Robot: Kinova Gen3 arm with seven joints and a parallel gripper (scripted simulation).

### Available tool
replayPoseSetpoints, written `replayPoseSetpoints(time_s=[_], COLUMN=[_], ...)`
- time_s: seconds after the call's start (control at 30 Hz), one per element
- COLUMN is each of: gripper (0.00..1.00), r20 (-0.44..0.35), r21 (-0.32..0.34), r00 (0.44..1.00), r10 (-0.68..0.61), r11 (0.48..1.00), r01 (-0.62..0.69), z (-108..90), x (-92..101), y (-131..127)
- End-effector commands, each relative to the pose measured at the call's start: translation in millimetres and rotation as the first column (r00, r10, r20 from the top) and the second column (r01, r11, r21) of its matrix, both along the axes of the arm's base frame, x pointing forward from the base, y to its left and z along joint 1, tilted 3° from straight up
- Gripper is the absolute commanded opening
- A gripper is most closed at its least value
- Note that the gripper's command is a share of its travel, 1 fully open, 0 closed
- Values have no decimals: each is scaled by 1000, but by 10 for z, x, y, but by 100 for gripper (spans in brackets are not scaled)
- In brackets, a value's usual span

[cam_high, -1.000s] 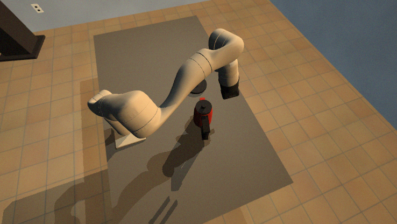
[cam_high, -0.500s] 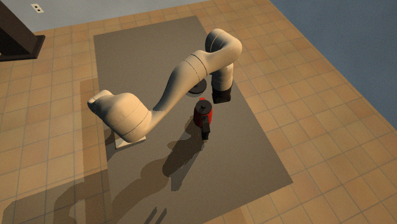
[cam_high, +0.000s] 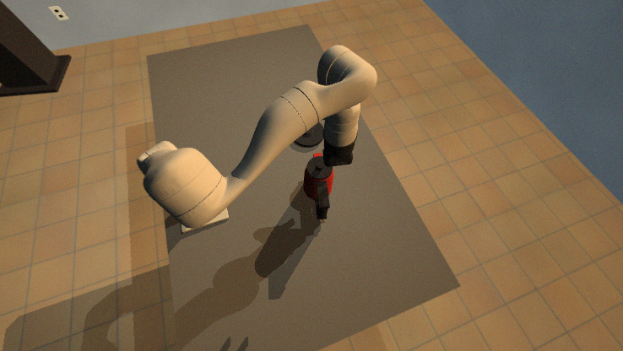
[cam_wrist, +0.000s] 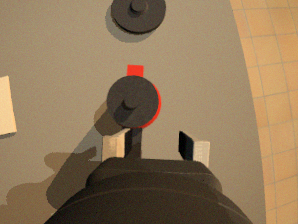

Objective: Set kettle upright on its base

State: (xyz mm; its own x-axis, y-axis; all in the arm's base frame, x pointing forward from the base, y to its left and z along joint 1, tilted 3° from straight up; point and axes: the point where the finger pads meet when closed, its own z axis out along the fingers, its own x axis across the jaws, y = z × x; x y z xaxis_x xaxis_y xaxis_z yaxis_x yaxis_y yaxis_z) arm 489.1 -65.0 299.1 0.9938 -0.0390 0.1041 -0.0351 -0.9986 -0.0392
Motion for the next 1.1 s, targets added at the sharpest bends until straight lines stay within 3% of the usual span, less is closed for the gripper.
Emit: replayPoseSetpoints(time_s=[0.0,0.57,1.07], gripper=[100,100,100], r20=[-6,-52,-67], r21=[-2,0,1], r00=[1000,999,998], r10=[-8,-14,-15], r11=[1000,1000,1000], r01=[8,14,15], z=[23,57,69], x=[-50,-267,-335], y=[-50,-115,-134])
